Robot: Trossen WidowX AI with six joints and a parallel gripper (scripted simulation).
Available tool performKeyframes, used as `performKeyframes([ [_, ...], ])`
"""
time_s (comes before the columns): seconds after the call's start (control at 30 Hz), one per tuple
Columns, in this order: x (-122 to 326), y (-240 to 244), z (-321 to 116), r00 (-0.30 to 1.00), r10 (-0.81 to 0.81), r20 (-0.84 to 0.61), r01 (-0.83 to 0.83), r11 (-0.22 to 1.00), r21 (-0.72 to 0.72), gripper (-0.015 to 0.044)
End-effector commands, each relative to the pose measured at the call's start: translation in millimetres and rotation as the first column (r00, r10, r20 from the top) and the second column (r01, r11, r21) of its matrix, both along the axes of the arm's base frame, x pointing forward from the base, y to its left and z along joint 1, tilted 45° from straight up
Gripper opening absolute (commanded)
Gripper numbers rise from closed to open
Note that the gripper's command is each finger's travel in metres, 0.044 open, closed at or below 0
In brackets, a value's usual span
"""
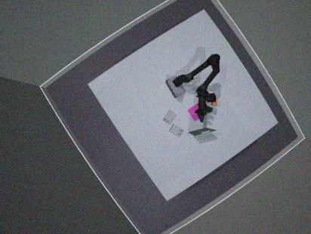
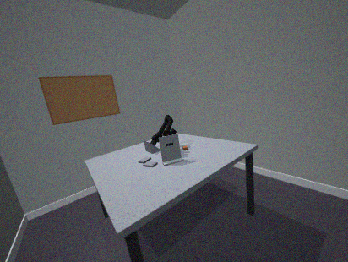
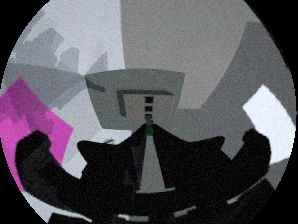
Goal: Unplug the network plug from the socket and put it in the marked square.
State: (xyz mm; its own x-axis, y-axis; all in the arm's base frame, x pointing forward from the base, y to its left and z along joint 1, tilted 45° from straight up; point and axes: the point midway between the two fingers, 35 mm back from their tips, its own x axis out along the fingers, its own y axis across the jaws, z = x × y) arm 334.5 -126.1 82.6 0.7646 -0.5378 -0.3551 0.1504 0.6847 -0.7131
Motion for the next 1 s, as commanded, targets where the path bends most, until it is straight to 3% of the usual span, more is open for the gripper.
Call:
performKeyframes([
  [0.0,-3,1,0,1.000,-0.003,0.000,0.003,1.000,0.004,0.0000],
  [0.97,-27,-28,34,1.000,-0.003,-0.002,0.003,1.000,0.002,0.0000],
])
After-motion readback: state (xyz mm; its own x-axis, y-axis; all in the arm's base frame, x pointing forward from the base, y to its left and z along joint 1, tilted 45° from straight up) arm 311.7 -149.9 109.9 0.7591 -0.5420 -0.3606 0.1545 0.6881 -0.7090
